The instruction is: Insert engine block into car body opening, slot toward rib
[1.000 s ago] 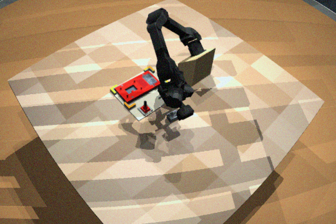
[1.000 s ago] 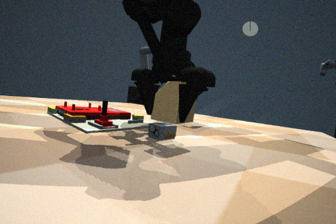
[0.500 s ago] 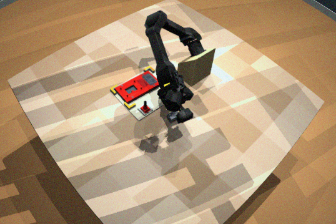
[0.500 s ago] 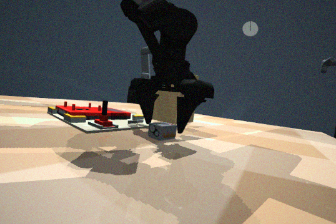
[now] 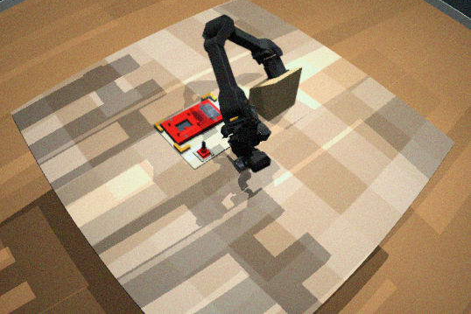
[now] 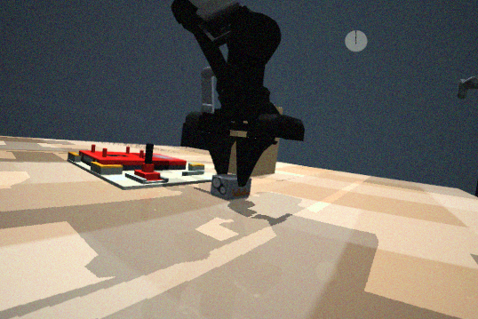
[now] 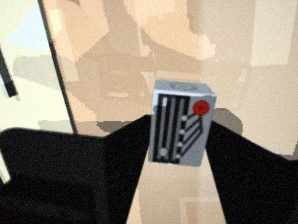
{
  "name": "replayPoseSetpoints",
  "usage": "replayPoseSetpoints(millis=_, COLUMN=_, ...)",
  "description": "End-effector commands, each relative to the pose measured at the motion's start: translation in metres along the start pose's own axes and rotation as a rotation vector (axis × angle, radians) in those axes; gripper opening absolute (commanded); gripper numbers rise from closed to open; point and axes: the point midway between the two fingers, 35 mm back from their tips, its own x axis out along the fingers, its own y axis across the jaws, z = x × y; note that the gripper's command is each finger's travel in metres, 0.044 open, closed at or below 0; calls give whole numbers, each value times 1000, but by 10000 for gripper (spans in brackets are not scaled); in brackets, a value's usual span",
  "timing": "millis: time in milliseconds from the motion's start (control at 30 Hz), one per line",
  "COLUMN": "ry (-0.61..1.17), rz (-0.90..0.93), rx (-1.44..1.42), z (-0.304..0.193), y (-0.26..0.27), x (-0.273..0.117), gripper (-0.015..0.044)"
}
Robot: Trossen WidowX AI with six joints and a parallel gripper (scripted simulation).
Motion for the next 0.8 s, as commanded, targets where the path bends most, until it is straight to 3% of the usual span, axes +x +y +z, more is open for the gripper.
replayPoseSetpoints(millis=0, ry=2, rz=1, rx=-4, z=0, y=0, x=0, gripper=105)
replayPoseSetpoints(millis=133, ry=2, rz=0, rx=-4, z=-1, y=-1, x=-4, gripper=0)
replayPoseSetpoints(millis=767, ry=2, rz=-7, rx=-3, z=-5, y=-5, x=-63, gripper=0)
